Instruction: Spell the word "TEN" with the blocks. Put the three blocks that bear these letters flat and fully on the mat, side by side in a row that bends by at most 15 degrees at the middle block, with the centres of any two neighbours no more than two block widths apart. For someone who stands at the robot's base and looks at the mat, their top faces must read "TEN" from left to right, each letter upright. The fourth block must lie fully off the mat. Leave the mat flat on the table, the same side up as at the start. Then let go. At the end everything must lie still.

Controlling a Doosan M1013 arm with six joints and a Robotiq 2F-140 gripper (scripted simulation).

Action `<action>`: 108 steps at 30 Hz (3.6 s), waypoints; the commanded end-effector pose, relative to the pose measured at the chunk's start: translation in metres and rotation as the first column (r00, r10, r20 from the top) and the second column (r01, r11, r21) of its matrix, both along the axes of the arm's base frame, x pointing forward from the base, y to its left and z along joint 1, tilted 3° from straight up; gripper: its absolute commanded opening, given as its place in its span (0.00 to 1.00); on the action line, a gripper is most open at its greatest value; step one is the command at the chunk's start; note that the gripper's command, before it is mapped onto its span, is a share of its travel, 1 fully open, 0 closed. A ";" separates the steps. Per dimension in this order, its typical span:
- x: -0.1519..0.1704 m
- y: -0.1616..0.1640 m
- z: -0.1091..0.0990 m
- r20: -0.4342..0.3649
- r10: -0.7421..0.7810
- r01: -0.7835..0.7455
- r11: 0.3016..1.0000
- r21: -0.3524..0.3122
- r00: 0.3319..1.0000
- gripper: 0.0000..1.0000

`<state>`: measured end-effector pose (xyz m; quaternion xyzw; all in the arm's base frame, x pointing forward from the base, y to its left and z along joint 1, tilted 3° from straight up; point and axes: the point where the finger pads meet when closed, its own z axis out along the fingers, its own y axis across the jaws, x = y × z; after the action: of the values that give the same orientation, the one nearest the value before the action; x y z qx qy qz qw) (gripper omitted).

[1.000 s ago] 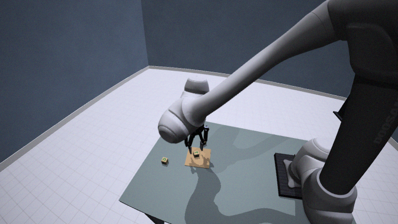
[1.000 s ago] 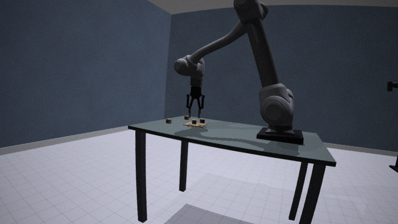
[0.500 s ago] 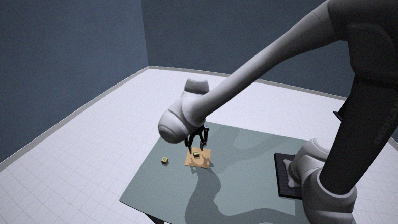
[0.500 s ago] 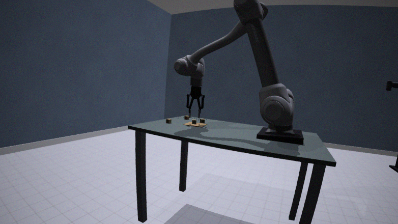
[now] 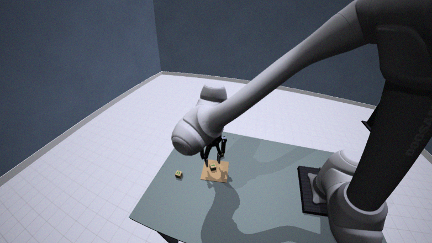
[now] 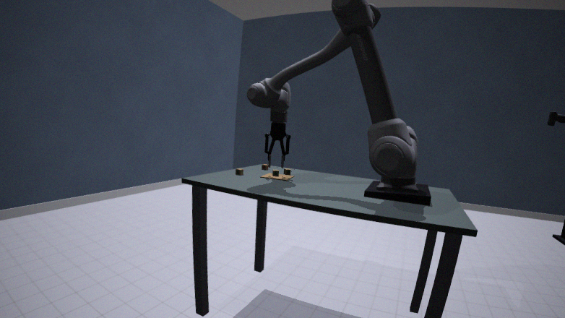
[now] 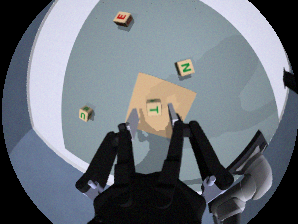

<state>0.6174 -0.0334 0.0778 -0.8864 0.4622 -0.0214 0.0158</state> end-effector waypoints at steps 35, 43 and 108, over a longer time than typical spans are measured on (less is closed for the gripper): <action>0.000 0.000 -0.040 0.001 0.000 0.000 1.000 0.002 1.000 0.40; 0.000 0.000 -0.040 0.001 0.000 0.000 1.000 0.002 1.000 0.40; 0.000 0.000 -0.040 0.001 0.000 0.000 1.000 0.002 1.000 0.16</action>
<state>0.6198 -0.0337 0.0422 -0.8862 0.4625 -0.0226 0.0163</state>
